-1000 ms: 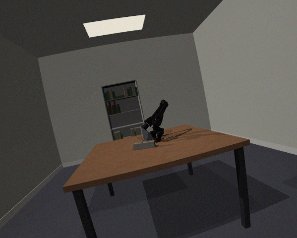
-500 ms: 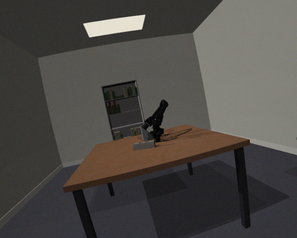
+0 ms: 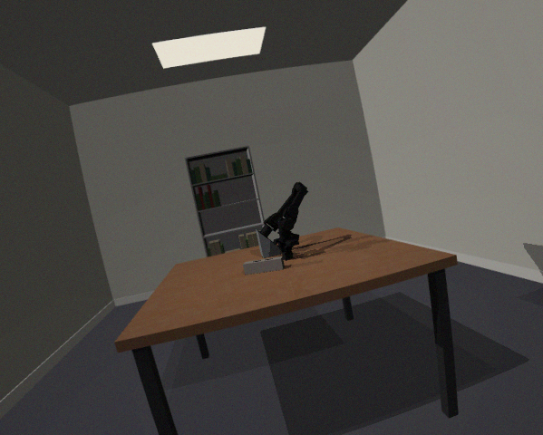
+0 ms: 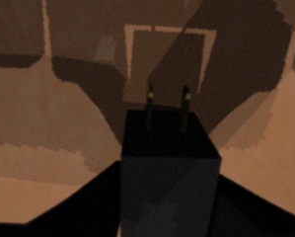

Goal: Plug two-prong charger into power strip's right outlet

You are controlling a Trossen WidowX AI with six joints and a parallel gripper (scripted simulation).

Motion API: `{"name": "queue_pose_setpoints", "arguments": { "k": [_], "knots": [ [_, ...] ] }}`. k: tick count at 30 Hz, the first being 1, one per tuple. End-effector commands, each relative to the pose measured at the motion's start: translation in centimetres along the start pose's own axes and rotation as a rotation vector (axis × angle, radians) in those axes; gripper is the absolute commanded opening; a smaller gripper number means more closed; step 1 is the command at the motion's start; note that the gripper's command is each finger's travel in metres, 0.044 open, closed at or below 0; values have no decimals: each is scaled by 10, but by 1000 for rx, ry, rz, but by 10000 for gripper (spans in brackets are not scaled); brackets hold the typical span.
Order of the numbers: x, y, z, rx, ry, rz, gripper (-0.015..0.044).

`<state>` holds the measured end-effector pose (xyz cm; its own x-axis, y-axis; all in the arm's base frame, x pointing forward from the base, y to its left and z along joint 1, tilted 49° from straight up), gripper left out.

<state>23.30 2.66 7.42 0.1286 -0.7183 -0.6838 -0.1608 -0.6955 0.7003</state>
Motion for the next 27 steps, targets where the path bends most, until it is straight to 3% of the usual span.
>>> {"name": "queue_pose_setpoints", "arguments": {
  "k": [1,13,27],
  "knots": [
    [2,14,-3,9,7,5,0],
    [8,50,1,5,2,5,0],
    [18,49,1,-1,-153,1,0]
  ]
}}
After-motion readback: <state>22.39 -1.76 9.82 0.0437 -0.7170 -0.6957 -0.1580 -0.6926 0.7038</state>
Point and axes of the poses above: the point midway between the two fingers, 35 mm back from their tips, its own y axis back along the fingers, its own z axis across the jaws, x = y × z, the point moved 8 cm from there along y, back along the fingers, and after that the axes turned 6 degrees about -y, right-handed, at the moved point
